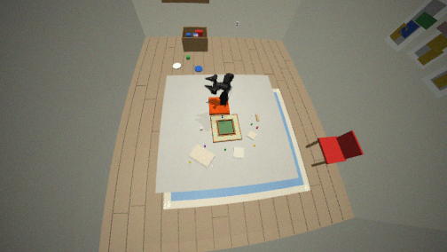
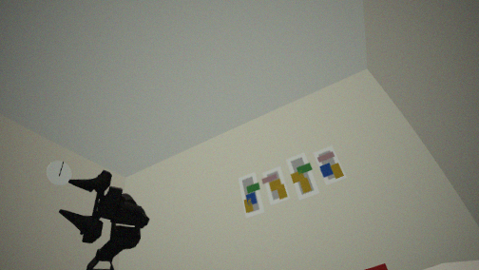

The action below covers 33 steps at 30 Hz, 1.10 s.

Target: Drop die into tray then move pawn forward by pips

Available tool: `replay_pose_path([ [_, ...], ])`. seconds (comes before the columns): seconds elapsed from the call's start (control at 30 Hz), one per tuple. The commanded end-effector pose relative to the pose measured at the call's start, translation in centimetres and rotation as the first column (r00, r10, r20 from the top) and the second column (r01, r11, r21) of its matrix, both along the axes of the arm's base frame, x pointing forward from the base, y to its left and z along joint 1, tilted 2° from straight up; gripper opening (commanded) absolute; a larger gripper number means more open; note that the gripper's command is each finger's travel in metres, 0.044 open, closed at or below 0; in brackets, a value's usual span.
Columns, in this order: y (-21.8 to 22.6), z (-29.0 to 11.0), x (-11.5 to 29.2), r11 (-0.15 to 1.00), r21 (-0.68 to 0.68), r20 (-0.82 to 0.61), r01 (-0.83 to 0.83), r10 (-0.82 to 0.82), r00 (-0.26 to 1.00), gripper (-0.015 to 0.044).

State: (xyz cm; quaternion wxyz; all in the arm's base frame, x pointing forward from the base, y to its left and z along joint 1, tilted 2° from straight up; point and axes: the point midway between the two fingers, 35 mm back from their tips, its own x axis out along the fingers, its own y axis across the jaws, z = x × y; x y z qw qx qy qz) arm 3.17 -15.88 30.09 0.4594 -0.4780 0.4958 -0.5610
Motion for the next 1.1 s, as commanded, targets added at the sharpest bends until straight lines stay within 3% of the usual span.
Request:
replay_pose_path([
  [0.0,0.0,0.1,0.1,1.0,-0.002,-0.003,-0.002,0.002,1.0,0.0374],
  [0.13,-0.5,1.4,2.6,0.998,-0.036,-0.065,-0.055,0.053,0.996,0.0275],
  [0.43,-3.3,2.8,14.6,0.944,0.036,-0.273,-0.327,0.324,0.906,0.0275],
  [0.77,-6.1,-4.1,25.3,0.759,0.448,-0.251,-0.472,0.614,0.749,0.0275],
  [1.07,-6.5,-15.2,29.6,0.387,0.86,-0.005,-0.333,0.658,0.753,0.0275],
])
